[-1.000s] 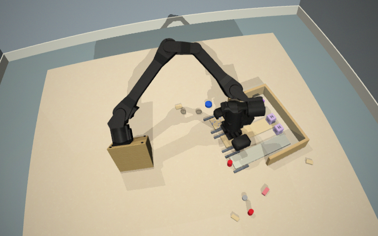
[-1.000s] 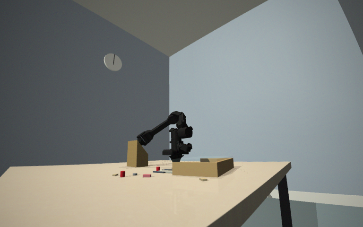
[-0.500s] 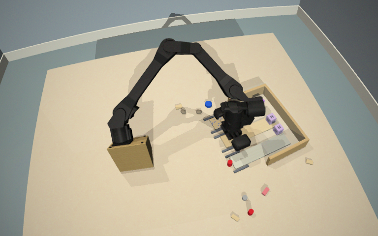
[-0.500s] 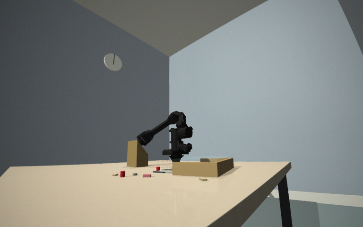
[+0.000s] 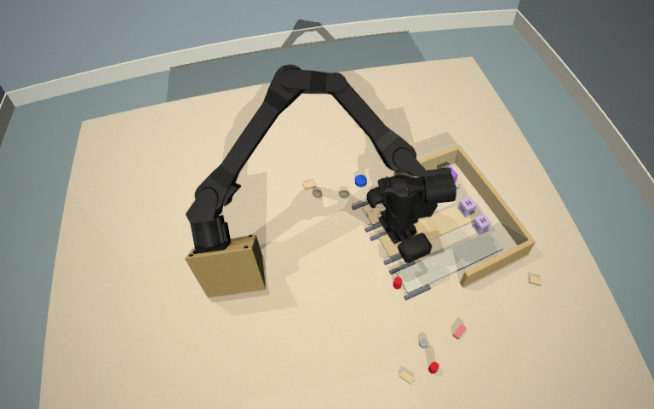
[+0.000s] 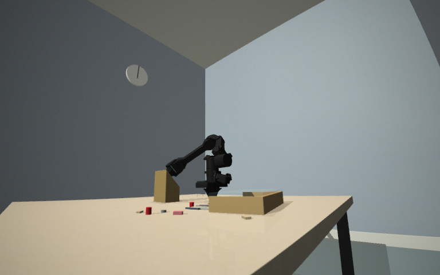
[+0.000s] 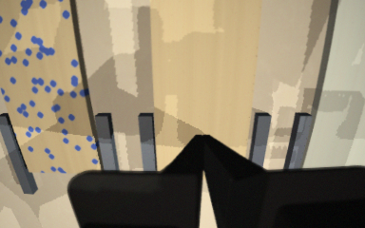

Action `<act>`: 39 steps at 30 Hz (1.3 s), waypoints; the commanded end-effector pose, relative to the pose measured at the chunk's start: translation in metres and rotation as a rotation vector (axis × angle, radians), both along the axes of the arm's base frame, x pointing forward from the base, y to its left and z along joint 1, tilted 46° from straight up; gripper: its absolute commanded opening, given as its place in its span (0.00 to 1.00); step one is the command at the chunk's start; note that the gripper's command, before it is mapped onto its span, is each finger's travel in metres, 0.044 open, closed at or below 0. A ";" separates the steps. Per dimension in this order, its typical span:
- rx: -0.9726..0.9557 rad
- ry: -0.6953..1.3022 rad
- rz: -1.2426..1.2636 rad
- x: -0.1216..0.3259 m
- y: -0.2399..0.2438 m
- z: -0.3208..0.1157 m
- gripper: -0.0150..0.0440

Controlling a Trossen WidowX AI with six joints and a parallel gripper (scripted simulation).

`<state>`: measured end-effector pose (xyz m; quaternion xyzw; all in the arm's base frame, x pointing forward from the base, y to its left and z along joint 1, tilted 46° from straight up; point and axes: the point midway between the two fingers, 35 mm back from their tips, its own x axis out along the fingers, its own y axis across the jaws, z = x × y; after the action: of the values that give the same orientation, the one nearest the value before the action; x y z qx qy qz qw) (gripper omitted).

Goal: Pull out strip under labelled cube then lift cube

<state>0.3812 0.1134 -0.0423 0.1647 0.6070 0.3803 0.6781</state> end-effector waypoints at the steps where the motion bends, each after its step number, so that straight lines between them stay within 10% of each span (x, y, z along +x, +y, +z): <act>1: 0.001 0.012 0.003 -0.009 -0.001 -0.004 0.25; 39: 0.000 0.015 0.003 -0.065 -0.014 -0.018 0.25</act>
<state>0.3260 0.0985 -0.0559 0.1663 0.6057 0.3793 0.6795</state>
